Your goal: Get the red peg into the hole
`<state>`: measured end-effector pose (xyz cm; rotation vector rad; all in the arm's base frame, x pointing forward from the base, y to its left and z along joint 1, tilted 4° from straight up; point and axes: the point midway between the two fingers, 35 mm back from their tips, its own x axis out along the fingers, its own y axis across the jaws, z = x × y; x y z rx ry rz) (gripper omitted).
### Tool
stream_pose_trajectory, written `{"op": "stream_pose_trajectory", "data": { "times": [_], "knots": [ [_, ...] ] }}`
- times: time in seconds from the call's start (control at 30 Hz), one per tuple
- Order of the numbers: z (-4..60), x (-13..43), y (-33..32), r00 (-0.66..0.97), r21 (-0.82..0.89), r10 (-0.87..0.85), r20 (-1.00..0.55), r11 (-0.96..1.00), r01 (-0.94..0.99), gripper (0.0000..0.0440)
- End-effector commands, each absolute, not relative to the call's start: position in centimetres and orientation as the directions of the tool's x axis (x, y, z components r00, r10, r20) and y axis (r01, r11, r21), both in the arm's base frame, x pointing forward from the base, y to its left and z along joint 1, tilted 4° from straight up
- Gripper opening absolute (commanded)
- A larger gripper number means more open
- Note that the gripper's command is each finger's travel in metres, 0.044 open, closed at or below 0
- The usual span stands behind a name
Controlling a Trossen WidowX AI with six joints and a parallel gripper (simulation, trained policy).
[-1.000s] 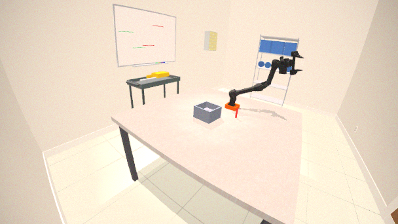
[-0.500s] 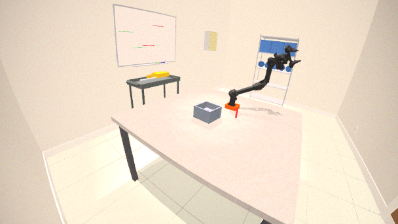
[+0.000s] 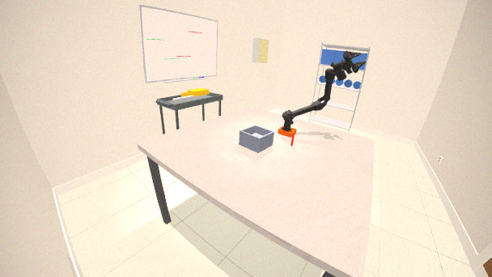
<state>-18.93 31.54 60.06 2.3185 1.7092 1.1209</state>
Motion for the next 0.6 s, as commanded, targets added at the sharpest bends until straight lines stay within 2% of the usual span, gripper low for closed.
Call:
{"op": "stream_pose_trajectory", "data": {
  "times": [0.0,0.57],
  "knots": [
    [61.5,-18.4,29.5,0.11,0.346,0.815,0.569,-0.359,0.867,0.044],
    [66.4,-14.2,20.1,0.12,-0.073,0.609,0.784,-0.101,0.992,0.044]
  ]
}}
